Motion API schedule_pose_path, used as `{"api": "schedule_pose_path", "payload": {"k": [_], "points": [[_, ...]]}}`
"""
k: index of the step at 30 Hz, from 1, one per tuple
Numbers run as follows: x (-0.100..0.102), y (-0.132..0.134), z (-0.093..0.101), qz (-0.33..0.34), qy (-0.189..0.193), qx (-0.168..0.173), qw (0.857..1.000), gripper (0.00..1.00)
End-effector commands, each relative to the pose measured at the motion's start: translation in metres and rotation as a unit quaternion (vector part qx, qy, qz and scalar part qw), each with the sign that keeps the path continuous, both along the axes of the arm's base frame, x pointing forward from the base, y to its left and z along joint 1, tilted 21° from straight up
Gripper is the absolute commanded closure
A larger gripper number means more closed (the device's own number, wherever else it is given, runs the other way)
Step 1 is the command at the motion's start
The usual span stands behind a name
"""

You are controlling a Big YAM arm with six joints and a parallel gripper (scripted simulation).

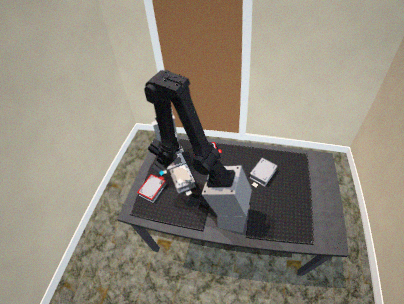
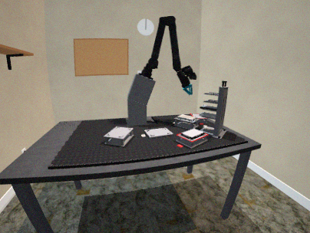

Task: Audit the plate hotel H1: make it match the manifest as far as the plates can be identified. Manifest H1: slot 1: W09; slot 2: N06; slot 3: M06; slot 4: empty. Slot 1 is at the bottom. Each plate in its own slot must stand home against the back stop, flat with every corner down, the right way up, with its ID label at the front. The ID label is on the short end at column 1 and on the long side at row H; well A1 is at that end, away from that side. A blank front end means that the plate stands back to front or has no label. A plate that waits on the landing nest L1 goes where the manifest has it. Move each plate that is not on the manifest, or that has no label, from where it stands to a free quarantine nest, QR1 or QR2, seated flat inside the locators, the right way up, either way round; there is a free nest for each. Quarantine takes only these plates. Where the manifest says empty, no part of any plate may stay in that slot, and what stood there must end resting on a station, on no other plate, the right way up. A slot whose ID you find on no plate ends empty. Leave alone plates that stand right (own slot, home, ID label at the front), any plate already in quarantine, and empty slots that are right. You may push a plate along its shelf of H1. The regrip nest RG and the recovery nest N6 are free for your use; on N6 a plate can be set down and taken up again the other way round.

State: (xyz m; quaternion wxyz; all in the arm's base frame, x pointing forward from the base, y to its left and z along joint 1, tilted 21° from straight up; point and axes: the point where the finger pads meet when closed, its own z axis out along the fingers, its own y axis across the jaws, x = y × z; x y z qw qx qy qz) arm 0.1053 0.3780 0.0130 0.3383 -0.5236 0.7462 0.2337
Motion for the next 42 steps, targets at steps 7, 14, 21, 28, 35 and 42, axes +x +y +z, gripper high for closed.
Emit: {"api": "schedule_pose_path", "payload": {"k": [7,14,21,28,35,42], "points": [[-0.009,0.033,0.025,0.085,-0.046,-0.028,0.995,0.00],[-0.017,0.051,0.022,0.153,-0.063,-0.081,0.983,0.00],[-0.021,0.066,0.029,0.198,-0.078,-0.108,0.971,0.00],[-0.032,0.088,0.039,0.266,-0.100,-0.145,0.948,0.00],[-0.022,0.090,0.041,0.309,-0.115,-0.178,0.927,0.00],[-0.022,0.090,0.041,0.363,-0.132,-0.210,0.898,0.00]]}}
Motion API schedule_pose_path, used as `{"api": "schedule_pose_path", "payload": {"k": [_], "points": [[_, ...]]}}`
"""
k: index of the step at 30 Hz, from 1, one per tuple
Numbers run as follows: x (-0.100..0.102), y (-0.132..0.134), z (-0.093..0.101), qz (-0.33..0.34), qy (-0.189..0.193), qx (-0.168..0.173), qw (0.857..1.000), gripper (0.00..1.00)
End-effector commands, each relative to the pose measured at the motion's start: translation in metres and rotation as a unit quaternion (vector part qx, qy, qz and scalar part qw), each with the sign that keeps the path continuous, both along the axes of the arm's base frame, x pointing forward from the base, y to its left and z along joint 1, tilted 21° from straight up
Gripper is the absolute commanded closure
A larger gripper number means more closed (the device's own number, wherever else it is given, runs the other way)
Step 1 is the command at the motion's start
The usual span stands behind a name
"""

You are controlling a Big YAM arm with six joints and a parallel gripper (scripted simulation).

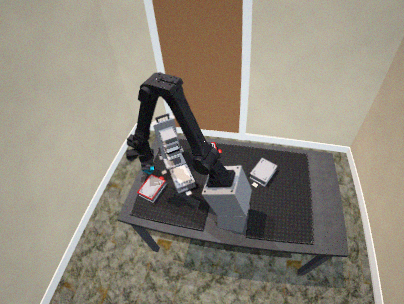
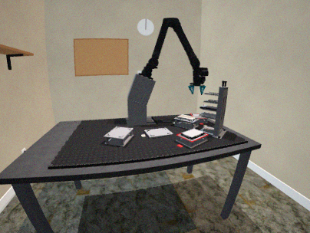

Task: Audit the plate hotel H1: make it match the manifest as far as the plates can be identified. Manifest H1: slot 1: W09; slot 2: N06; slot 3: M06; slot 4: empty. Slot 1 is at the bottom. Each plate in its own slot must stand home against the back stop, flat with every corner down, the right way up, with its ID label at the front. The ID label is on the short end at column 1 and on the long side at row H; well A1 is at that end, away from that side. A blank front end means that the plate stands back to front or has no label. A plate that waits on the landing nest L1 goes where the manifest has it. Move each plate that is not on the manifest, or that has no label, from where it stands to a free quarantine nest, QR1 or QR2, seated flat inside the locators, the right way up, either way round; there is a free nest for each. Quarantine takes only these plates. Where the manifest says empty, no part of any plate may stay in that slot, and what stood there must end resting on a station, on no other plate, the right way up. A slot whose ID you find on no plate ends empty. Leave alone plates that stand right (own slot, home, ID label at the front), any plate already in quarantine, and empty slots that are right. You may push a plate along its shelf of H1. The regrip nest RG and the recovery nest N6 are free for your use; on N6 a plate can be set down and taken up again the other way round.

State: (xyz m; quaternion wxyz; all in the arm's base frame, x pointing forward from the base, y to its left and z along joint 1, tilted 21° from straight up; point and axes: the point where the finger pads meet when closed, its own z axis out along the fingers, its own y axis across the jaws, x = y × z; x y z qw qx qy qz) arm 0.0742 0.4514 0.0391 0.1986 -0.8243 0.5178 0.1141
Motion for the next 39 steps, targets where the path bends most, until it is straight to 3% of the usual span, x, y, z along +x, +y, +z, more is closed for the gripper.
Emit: {"api": "schedule_pose_path", "payload": {"k": [1,7,11,15,28,39], "points": [[0.009,0.017,0.015,0.044,-0.022,-0.002,0.999,0.00],[0.006,0.017,0.015,0.105,-0.041,-0.037,0.993,0.00],[0.004,0.018,0.011,0.113,-0.043,-0.041,0.992,0.00],[0.000,0.020,-0.008,0.117,-0.043,-0.039,0.991,0.00],[0.000,0.040,-0.037,0.110,-0.042,-0.032,0.993,0.00],[0.001,0.051,-0.074,0.107,-0.041,-0.035,0.993,0.00]]}}
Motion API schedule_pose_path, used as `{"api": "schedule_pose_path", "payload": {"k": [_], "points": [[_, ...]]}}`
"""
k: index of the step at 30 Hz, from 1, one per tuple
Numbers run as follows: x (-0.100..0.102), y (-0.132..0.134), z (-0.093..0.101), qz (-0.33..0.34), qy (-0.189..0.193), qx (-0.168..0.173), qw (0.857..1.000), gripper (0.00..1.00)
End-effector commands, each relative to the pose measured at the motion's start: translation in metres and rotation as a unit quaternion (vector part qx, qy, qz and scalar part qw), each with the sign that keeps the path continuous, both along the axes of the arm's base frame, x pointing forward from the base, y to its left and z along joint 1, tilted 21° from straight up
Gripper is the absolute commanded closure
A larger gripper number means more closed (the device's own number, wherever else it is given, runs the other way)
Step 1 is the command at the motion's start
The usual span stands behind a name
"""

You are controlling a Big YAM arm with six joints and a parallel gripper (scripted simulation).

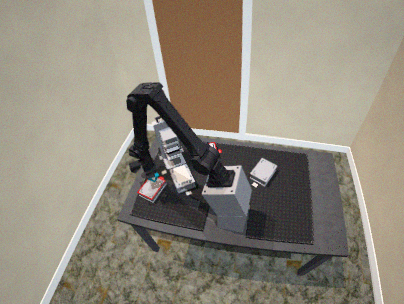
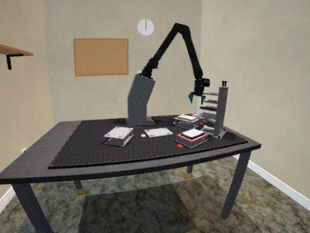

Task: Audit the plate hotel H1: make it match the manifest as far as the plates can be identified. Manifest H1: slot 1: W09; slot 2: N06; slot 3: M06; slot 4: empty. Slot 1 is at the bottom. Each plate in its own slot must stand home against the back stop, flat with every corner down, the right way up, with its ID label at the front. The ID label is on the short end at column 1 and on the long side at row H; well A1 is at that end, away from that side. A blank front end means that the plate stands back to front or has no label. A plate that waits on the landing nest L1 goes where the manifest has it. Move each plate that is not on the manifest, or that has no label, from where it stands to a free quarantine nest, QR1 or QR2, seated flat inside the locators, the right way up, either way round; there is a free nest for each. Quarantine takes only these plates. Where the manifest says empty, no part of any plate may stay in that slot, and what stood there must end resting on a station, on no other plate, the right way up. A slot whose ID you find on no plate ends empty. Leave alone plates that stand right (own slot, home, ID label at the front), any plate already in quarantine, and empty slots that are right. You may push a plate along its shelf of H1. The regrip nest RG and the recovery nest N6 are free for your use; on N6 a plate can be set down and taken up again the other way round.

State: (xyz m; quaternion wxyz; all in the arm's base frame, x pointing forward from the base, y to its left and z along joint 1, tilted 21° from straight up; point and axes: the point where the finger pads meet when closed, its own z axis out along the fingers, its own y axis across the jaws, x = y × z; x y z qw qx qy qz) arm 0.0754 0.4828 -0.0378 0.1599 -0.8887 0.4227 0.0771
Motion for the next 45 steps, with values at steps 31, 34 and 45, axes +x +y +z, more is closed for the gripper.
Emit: {"api": "schedule_pose_path", "payload": {"k": [31,34,45], "points": [[-0.001,0.022,-0.006,0.000,-0.002,0.018,1.000,0.00],[-0.001,0.023,-0.011,0.000,-0.002,0.018,1.000,0.00],[-0.001,0.028,-0.025,0.000,-0.002,0.017,1.000,0.00]]}}
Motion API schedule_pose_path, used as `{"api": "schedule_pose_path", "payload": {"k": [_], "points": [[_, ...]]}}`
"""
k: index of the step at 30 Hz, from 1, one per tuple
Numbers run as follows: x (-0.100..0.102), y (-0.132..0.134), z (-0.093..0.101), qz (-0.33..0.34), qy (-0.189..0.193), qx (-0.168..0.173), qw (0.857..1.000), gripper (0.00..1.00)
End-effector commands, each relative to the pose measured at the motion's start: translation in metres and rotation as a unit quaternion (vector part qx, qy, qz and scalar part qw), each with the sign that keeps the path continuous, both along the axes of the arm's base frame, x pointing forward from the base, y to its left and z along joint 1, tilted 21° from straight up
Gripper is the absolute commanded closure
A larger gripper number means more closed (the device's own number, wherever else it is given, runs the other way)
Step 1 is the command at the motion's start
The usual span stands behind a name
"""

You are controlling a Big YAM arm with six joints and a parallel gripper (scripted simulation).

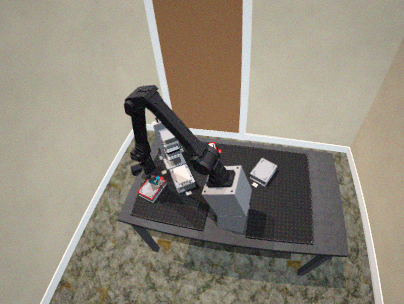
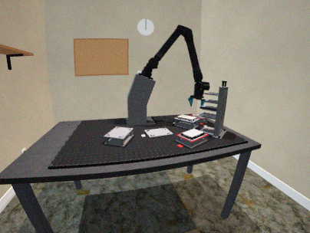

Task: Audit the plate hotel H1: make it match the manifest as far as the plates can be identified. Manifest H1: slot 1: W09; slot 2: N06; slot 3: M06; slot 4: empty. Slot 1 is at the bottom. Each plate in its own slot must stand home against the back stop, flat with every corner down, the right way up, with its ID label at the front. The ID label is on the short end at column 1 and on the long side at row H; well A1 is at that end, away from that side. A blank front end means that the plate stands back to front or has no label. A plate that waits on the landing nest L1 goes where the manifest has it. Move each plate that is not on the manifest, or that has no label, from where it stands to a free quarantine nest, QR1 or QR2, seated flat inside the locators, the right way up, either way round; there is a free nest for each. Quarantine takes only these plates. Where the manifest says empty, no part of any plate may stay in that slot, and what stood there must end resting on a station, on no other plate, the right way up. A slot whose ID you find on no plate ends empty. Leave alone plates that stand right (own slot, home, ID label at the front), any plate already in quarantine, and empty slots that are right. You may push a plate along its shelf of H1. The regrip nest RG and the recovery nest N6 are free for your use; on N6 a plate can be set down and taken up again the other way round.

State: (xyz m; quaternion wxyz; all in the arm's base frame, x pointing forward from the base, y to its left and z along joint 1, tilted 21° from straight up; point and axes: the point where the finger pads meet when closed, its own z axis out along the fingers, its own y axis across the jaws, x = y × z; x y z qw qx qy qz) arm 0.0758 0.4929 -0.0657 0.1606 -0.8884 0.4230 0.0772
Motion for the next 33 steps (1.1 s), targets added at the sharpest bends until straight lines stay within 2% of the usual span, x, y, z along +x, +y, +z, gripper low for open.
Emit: {"api": "schedule_pose_path", "payload": {"k": [1,10,12,13,14,15,16,33], "points": [[-0.001,0.018,0.001,0.000,-0.002,0.016,1.000,0.00],[-0.001,0.023,-0.014,0.000,-0.001,0.015,1.000,0.00],[-0.001,0.023,-0.014,0.000,-0.001,0.015,1.000,0.00],[0.001,0.028,-0.003,-0.001,-0.004,0.028,1.000,0.00],[-0.001,0.024,-0.017,-0.001,-0.001,0.015,1.000,0.00],[-0.001,0.024,-0.019,0.000,-0.001,0.015,1.000,0.00],[0.001,0.019,-0.014,0.000,-0.002,0.013,1.000,0.00],[0.001,0.019,-0.014,0.000,-0.002,0.013,1.000,0.00]]}}
